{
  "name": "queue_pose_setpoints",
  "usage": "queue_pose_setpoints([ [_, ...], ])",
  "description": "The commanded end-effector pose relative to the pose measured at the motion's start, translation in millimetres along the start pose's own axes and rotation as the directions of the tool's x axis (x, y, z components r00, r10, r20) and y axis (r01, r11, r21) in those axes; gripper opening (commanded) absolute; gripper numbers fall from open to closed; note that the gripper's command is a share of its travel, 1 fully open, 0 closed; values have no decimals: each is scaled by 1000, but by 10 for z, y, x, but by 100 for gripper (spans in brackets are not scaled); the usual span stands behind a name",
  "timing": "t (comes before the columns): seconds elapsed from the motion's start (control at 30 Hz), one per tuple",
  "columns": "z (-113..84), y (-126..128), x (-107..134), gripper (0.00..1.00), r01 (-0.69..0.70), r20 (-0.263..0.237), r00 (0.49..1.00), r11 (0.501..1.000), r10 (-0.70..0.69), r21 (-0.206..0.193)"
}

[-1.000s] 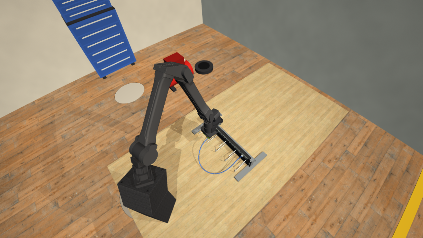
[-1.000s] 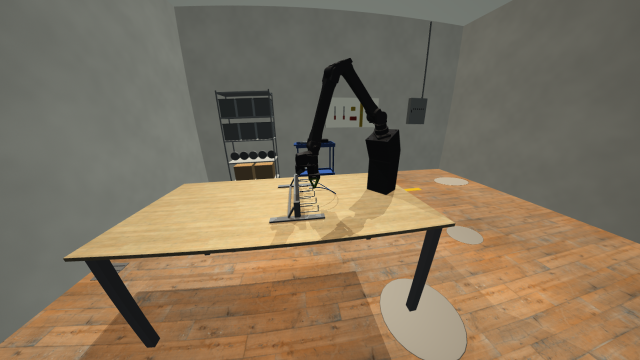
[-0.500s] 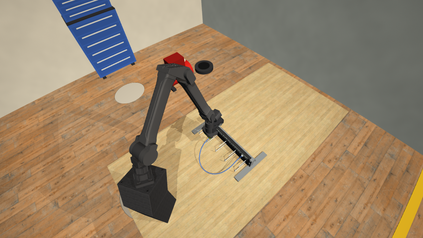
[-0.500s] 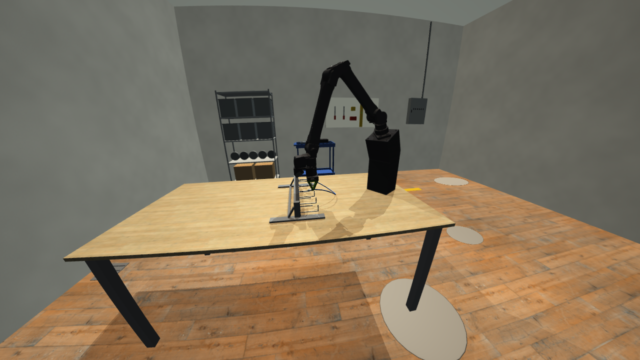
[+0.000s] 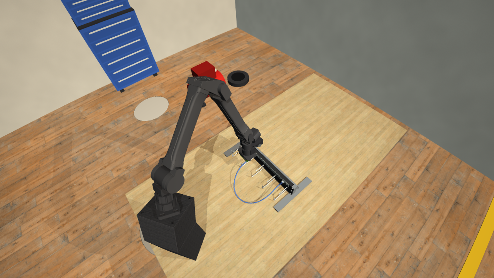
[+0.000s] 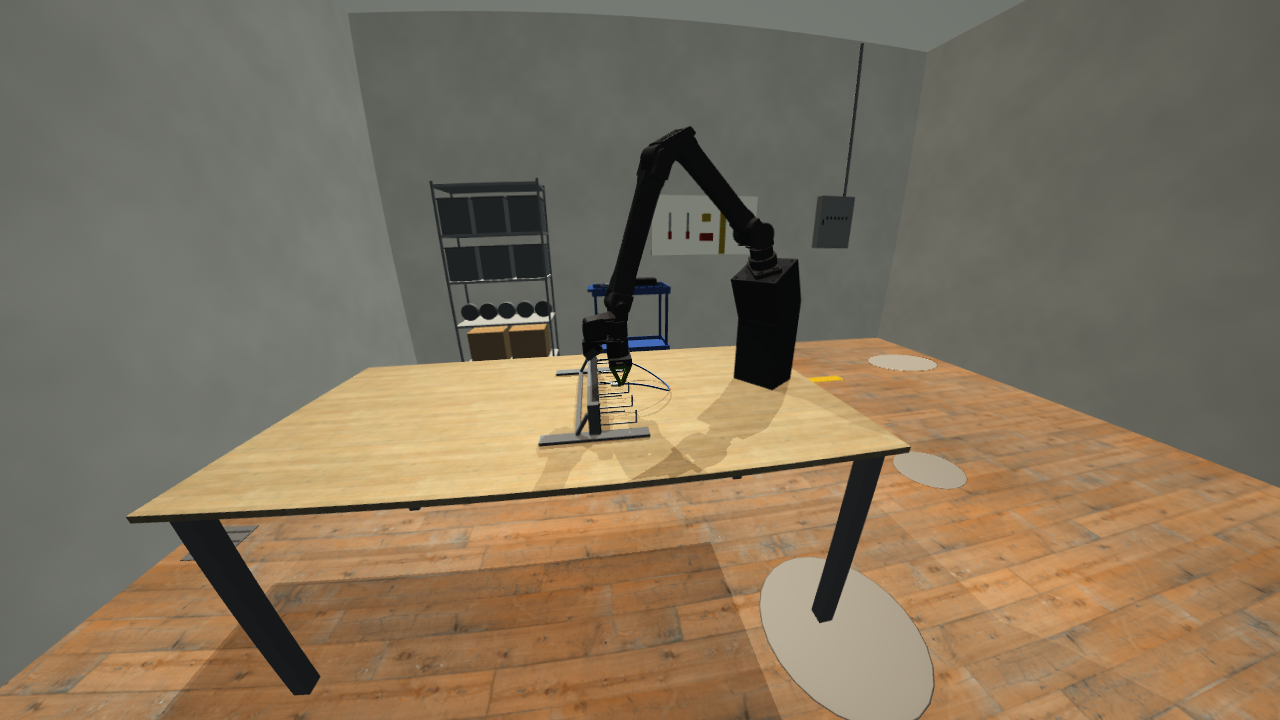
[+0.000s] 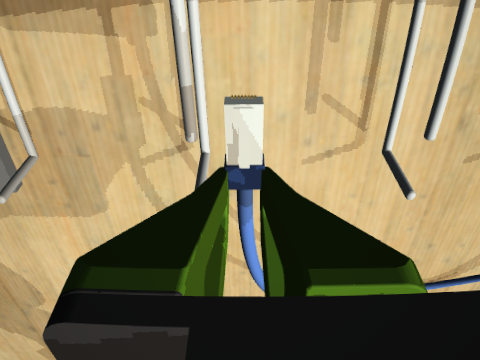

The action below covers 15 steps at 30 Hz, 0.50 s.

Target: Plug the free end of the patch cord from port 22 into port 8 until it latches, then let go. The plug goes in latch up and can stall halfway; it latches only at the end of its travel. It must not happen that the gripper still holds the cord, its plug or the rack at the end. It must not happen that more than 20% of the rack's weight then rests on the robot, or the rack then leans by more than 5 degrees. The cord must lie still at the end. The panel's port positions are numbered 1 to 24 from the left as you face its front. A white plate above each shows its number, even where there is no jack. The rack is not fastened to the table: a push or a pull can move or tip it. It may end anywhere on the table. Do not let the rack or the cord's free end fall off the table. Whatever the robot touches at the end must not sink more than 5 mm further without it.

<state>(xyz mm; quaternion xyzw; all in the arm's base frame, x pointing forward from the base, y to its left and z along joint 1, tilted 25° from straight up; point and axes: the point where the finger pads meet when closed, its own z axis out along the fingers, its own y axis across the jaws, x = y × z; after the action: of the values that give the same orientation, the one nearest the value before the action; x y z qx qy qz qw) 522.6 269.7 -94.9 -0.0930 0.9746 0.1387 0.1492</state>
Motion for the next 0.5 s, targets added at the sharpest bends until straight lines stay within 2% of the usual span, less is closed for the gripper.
queue_pose_setpoints([
  [0.0,5,-32,-133,0,-4,11,1000,1000,4,-1],
  [0.47,-34,-8,-196,0,2,24,1000,1000,-2,-4],
])
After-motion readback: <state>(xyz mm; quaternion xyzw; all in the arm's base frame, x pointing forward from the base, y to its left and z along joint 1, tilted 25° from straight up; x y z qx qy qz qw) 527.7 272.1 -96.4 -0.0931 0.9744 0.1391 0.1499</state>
